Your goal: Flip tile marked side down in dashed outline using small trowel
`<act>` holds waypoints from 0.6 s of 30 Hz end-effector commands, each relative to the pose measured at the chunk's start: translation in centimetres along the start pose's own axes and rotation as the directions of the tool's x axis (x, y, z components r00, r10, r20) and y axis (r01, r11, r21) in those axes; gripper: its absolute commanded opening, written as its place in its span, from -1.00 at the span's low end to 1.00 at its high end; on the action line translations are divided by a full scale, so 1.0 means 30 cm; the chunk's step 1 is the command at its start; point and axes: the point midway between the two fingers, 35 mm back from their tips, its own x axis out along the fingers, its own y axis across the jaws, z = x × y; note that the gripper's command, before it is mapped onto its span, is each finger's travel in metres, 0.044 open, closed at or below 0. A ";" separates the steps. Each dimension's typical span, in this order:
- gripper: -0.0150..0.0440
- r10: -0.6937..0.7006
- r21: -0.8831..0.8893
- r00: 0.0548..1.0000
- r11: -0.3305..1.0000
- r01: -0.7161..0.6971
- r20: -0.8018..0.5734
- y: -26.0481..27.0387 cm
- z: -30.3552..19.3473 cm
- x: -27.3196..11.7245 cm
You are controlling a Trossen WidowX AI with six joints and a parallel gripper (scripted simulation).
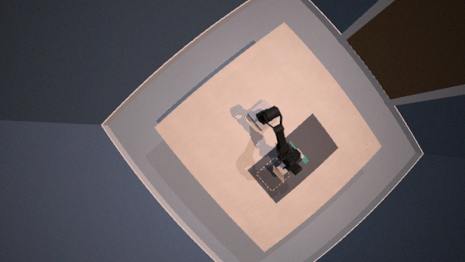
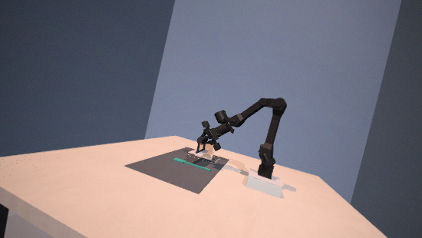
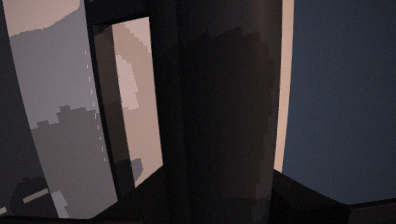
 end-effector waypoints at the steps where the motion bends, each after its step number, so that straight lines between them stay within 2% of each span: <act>1: -0.49 -0.024 -0.006 1.000 1.000 0.024 0.004 -0.026 -0.002 -0.003; 18: -0.49 -0.023 -0.009 1.000 1.000 0.023 0.001 0.041 -0.115 0.055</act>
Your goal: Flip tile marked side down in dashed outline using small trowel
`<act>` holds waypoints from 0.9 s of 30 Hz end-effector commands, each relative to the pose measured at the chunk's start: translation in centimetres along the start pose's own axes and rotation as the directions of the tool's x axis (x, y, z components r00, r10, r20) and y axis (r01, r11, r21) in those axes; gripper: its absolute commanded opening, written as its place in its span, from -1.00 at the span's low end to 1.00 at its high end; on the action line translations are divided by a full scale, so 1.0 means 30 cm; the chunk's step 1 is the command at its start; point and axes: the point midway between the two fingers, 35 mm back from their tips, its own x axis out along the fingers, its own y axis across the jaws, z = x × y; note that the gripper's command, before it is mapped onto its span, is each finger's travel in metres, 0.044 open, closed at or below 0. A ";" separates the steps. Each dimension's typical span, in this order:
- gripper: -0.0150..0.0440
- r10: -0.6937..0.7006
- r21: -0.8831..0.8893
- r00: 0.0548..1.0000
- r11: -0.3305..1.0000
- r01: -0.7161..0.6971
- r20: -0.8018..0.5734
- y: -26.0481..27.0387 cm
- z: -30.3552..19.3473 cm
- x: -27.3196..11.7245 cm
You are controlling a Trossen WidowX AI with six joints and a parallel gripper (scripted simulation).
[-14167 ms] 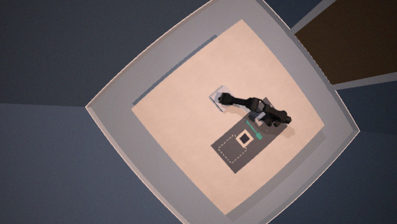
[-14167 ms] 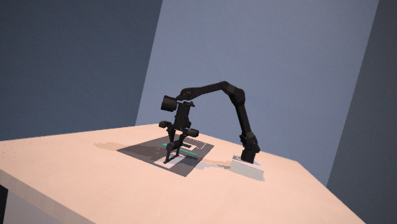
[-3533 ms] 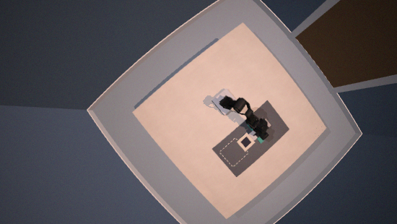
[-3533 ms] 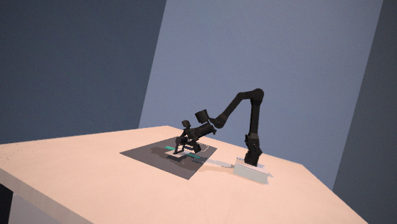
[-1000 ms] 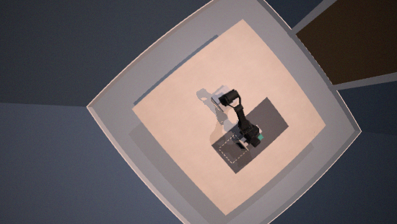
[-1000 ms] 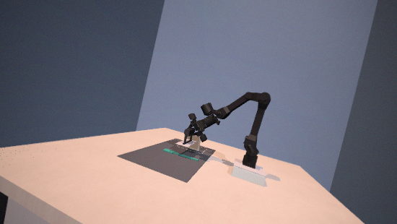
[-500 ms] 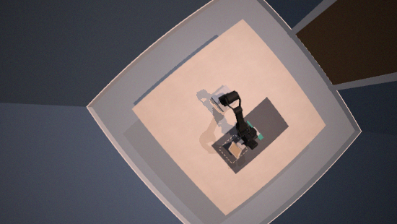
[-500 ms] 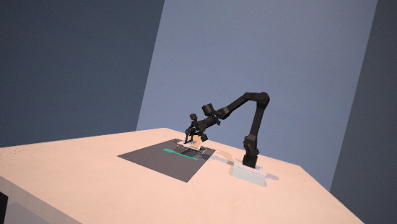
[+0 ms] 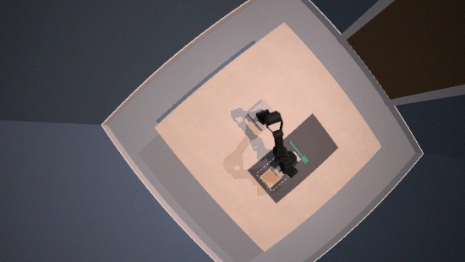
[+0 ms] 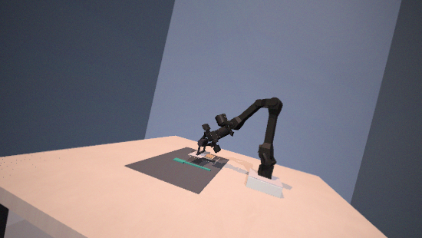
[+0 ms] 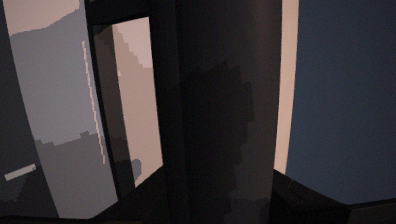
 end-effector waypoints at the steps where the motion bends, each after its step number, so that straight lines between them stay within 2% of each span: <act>1: -0.49 -0.013 -0.004 1.000 1.000 0.013 0.003 0.008 -0.020 0.014; 6: -0.49 -0.012 -0.004 1.000 1.000 0.012 0.003 0.012 -0.019 0.019; 27: -0.49 -0.011 0.002 1.000 1.000 0.011 0.009 -0.126 0.254 -0.091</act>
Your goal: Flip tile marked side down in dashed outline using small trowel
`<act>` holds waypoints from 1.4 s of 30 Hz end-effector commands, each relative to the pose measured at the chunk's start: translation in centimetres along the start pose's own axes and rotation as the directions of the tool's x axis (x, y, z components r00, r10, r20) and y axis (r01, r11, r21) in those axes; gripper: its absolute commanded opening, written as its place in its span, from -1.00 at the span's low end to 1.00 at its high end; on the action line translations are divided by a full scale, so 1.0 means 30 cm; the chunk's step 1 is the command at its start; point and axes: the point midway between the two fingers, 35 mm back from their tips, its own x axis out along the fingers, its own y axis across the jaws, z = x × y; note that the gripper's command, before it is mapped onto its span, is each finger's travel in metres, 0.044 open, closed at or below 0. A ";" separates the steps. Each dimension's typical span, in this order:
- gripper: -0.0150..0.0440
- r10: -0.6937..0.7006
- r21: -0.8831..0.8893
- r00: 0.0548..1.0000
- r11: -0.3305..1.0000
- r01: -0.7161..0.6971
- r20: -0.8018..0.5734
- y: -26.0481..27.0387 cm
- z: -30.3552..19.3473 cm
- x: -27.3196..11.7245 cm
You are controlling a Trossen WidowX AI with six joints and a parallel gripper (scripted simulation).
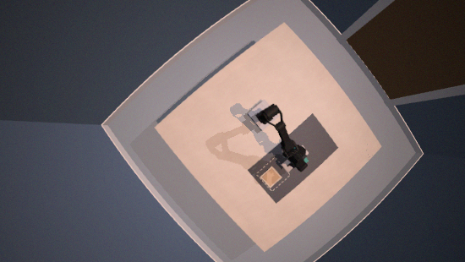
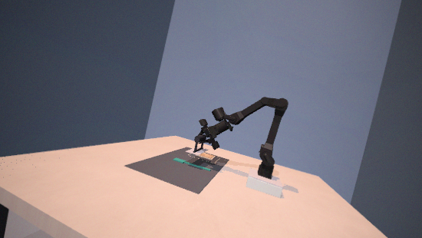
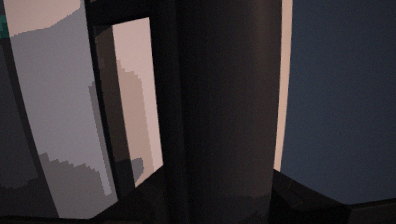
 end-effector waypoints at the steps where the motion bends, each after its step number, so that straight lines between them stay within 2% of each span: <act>1: -0.49 -0.036 0.001 0.999 0.999 0.036 -0.003 -0.055 0.042 -0.039; 42: -0.49 -0.038 0.002 0.999 0.999 0.038 -0.002 -0.066 0.073 -0.058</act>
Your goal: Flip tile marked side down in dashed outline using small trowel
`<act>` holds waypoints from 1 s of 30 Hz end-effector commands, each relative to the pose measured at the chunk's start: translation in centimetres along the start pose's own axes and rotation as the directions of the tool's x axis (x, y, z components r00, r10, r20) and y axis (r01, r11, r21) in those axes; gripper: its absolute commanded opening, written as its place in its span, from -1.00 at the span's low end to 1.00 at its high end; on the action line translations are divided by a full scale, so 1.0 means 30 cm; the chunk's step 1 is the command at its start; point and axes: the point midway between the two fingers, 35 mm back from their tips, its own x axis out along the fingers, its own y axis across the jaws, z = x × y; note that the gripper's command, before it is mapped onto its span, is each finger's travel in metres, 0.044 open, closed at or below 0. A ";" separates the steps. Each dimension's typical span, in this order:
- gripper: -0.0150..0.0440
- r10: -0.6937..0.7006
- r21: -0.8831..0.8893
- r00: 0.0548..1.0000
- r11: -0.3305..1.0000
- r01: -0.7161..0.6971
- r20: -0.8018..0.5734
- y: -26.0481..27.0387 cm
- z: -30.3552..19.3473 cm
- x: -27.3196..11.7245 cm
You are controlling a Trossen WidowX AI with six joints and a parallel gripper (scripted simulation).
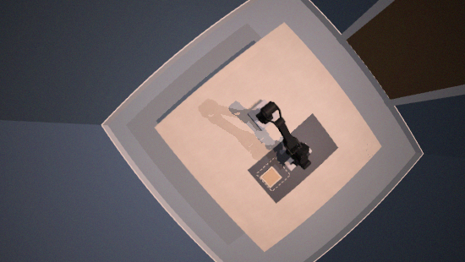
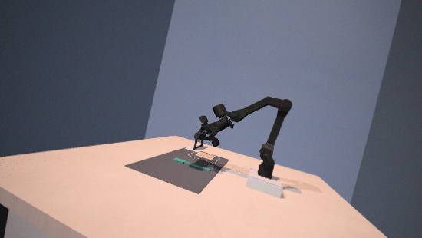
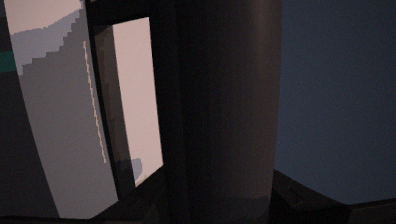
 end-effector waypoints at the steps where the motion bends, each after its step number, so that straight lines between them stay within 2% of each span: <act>1: -0.49 -0.020 0.003 1.000 1.000 0.020 -0.004 -0.023 -0.002 -0.009; 24: -0.49 -0.019 0.004 1.000 1.000 0.019 -0.004 -0.023 -0.003 -0.008; 30: -0.49 0.003 0.040 1.000 0.999 -0.003 -0.012 -0.033 -0.060 0.014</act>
